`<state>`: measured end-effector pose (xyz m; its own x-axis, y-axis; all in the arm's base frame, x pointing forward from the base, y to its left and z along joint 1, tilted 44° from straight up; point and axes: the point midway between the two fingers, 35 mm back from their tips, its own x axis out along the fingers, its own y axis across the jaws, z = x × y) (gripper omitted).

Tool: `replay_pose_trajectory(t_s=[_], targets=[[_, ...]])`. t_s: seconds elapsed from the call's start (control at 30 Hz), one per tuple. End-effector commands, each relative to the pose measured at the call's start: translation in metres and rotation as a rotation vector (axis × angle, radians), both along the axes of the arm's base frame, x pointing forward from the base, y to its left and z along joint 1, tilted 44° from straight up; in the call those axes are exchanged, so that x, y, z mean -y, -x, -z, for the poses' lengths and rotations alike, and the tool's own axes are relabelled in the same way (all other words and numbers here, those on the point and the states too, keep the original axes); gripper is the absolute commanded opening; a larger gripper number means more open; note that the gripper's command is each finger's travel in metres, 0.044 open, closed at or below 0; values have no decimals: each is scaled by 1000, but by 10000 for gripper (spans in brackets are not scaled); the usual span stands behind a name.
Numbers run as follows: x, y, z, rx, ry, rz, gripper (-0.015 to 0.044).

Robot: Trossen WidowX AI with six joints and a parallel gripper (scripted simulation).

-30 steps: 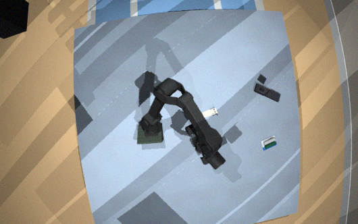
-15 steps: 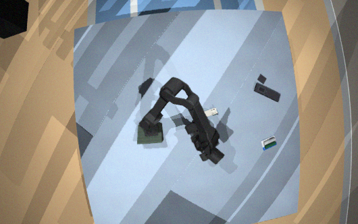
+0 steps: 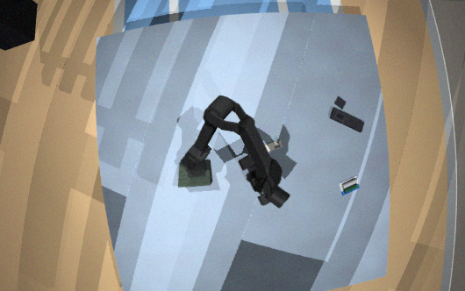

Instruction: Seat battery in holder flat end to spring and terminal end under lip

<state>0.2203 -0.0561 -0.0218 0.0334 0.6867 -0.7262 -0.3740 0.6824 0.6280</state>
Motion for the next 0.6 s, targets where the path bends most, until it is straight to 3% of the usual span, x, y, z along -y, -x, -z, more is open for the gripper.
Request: replay_pose_trajectory(t_s=[0.0, 0.57], targets=[[-6, 3, -5, -2, -7, 6, 0], [-25, 14, -23, -3, -9, 6, 0]])
